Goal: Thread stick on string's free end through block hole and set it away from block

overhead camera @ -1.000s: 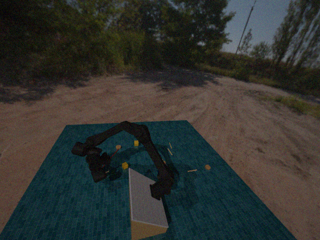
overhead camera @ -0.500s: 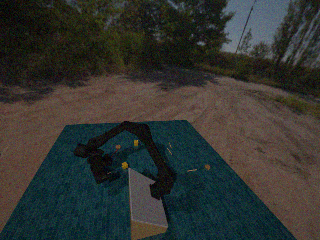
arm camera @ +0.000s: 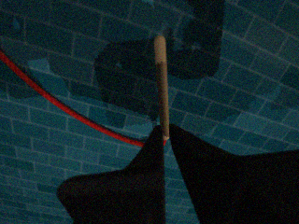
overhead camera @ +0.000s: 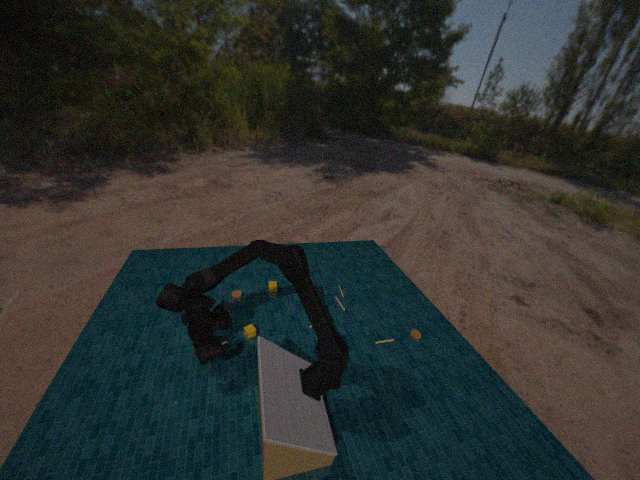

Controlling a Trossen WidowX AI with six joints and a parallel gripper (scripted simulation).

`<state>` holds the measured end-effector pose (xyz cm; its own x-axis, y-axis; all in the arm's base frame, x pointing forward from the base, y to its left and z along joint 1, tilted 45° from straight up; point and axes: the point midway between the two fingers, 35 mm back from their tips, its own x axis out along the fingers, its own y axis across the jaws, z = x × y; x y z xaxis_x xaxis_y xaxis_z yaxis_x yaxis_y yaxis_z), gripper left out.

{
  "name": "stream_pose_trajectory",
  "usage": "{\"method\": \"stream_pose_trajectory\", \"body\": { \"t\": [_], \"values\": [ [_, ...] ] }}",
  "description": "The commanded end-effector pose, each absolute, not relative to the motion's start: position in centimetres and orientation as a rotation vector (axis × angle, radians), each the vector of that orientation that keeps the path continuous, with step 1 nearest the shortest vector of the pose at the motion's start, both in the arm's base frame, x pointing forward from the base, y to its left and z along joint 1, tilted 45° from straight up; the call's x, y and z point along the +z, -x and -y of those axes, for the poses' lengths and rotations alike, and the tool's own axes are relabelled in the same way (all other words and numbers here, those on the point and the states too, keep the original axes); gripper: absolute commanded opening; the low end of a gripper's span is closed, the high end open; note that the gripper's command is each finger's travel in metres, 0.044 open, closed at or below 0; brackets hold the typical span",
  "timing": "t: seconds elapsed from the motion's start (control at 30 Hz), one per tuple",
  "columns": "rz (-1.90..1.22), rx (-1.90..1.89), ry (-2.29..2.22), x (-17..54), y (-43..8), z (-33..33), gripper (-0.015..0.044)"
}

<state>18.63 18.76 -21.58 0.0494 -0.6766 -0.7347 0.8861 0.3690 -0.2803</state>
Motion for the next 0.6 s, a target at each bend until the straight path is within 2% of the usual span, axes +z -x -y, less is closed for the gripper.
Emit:
{"method": "stream_pose_trajectory", "body": {
  "t": [0.0,0.57],
  "values": [
    [-0.928,-1.211,-0.274,-21.3,-18.9,-18.4,0.0],
    [-0.927,-1.211,-0.274,-19.9,-20.0,-17.0,0.0]
  ]
}}
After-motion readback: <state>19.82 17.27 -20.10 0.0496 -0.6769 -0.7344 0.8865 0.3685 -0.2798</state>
